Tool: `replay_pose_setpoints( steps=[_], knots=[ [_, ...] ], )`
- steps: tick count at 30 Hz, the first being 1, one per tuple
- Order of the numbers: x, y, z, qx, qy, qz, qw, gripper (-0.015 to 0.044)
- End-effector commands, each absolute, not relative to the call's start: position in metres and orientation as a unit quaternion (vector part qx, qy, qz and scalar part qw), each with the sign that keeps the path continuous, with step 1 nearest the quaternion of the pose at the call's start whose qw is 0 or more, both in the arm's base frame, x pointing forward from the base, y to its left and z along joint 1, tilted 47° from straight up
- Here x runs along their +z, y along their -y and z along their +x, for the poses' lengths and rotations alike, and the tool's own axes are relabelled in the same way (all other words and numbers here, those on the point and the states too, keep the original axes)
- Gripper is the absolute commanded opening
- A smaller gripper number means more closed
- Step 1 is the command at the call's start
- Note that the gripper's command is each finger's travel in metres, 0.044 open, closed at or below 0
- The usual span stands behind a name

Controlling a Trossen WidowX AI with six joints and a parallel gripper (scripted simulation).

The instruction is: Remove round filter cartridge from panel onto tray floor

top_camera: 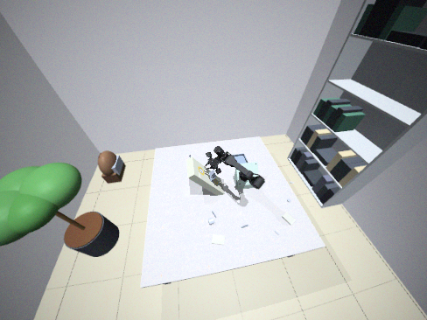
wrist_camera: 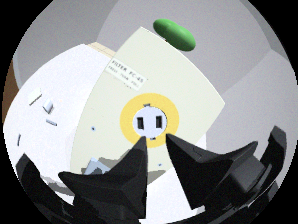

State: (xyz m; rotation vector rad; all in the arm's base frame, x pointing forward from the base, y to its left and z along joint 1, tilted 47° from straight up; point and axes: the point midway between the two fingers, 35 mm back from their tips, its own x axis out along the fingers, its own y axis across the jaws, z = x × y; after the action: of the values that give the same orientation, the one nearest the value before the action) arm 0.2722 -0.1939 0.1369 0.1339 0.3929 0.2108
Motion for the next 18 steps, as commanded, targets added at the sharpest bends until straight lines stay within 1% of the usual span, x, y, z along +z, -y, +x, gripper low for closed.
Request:
replay_pose_setpoints(
  steps=[1,18],
  knots=[
    [0.132,0.192,0.277,0.104,-0.198,0.071,0.972,0.0091],
    [0.124,0.184,0.302,0.103,-0.193,0.072,0.973,0.0091]
  ],
)
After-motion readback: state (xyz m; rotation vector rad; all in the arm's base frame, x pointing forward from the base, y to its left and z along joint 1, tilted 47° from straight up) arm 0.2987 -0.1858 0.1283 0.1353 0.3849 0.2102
